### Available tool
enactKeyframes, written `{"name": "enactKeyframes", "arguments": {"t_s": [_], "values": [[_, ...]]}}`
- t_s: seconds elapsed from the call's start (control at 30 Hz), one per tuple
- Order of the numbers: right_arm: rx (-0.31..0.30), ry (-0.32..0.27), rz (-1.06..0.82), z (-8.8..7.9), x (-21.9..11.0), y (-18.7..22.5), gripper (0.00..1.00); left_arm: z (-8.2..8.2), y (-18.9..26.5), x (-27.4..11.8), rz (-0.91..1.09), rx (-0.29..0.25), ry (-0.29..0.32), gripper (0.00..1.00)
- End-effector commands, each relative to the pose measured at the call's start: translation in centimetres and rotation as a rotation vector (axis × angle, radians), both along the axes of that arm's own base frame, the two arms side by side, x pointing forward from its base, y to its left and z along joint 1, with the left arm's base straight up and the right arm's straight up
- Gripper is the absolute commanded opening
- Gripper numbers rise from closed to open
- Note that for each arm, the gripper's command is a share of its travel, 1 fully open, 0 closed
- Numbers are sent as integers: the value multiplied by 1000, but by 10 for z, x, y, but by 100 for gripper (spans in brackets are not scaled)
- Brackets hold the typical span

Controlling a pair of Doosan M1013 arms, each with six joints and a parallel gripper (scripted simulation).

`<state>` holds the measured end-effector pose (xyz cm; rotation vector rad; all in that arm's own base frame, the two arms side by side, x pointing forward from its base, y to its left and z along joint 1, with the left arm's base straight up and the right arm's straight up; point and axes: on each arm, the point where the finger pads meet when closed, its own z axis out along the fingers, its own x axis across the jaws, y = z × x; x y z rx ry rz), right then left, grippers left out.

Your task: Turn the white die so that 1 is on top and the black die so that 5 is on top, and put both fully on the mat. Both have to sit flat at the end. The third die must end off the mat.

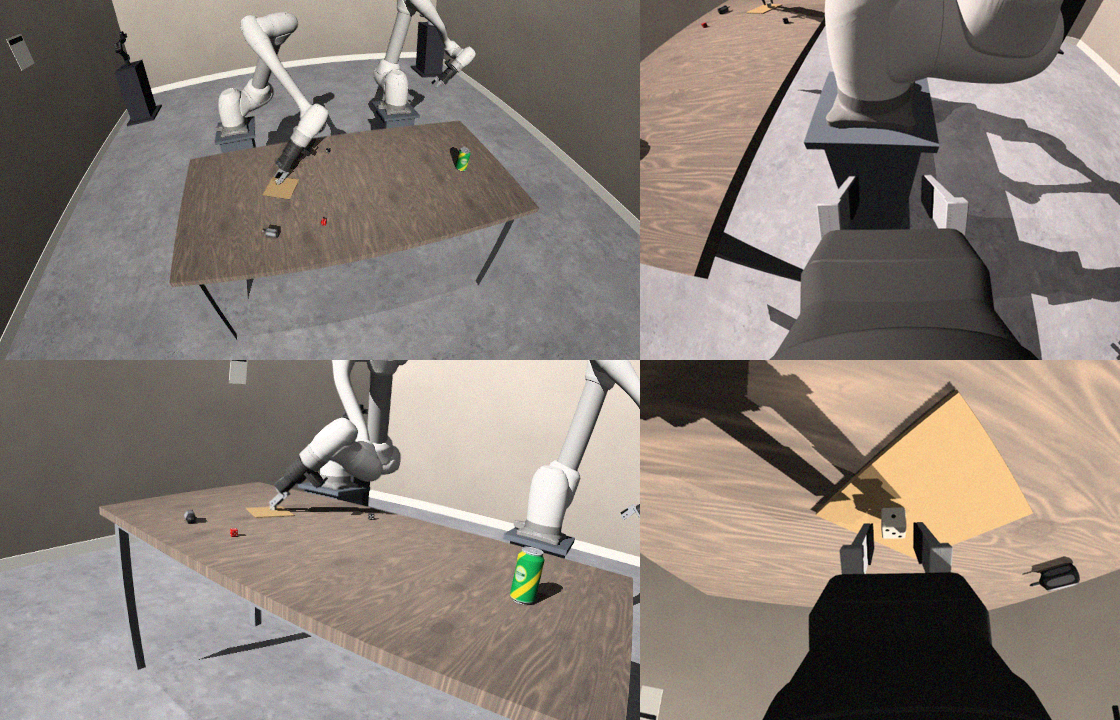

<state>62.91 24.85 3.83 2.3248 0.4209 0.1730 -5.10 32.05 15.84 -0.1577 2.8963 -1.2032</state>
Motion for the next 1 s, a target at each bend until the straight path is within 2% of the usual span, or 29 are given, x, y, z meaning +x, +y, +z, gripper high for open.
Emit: {"name": "enactKeyframes", "arguments": {"t_s": [0.0,0.3,0.97], "values": [[1,-1,0,-2,0,0,70,0,0,0,0,1,0,100],[1,-1,0,-10,0,0,70,0,0,0,0,1,0,100],[1,-1,0,-12,0,0,70,0,0,0,0,1,0,100]]}}
